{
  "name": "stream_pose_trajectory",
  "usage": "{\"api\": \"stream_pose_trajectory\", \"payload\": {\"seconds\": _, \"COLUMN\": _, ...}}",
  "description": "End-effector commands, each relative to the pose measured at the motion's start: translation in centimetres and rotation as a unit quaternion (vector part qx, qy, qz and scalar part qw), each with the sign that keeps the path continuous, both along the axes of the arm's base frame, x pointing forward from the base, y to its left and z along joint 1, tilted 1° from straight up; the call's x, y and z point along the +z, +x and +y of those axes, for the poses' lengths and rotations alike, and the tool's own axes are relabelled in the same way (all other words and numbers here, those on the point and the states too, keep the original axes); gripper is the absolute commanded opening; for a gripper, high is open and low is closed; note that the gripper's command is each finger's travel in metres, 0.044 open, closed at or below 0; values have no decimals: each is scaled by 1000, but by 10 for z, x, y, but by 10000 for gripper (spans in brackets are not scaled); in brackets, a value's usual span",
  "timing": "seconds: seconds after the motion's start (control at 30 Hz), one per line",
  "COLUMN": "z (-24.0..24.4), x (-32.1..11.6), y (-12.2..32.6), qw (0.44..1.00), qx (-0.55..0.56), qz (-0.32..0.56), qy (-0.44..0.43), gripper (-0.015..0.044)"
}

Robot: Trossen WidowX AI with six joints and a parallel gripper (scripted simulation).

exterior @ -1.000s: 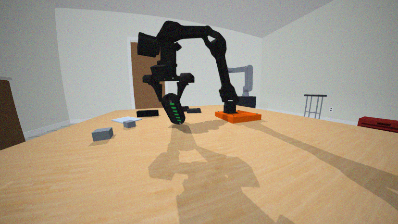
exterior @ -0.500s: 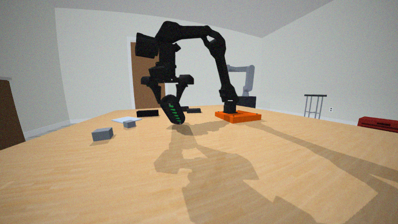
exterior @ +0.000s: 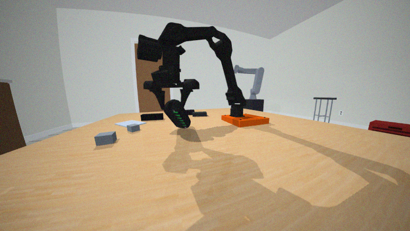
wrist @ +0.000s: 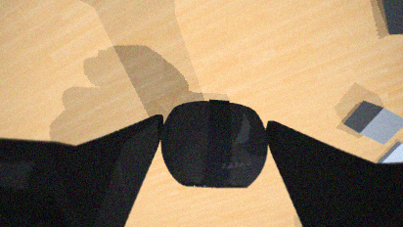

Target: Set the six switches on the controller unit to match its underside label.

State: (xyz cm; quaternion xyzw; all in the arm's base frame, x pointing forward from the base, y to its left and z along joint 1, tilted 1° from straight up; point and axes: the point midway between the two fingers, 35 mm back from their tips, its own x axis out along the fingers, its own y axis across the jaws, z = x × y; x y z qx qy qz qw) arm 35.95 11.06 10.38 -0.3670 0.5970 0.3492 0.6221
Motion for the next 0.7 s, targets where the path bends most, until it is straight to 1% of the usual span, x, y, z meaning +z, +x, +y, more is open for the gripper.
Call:
{"api": "stream_pose_trajectory", "payload": {"seconds": 0.0, "z": -1, "x": -8, "y": 0, "qw": 1000, "qx": -6, "qz": 11, "qy": -5, "gripper": 338}}
{"api": "stream_pose_trajectory", "payload": {"seconds": 0.67, "z": 7, "x": -21, "y": 5, "qw": 1000, "qx": -6, "qz": 11, "qy": -5, "gripper": 338}}
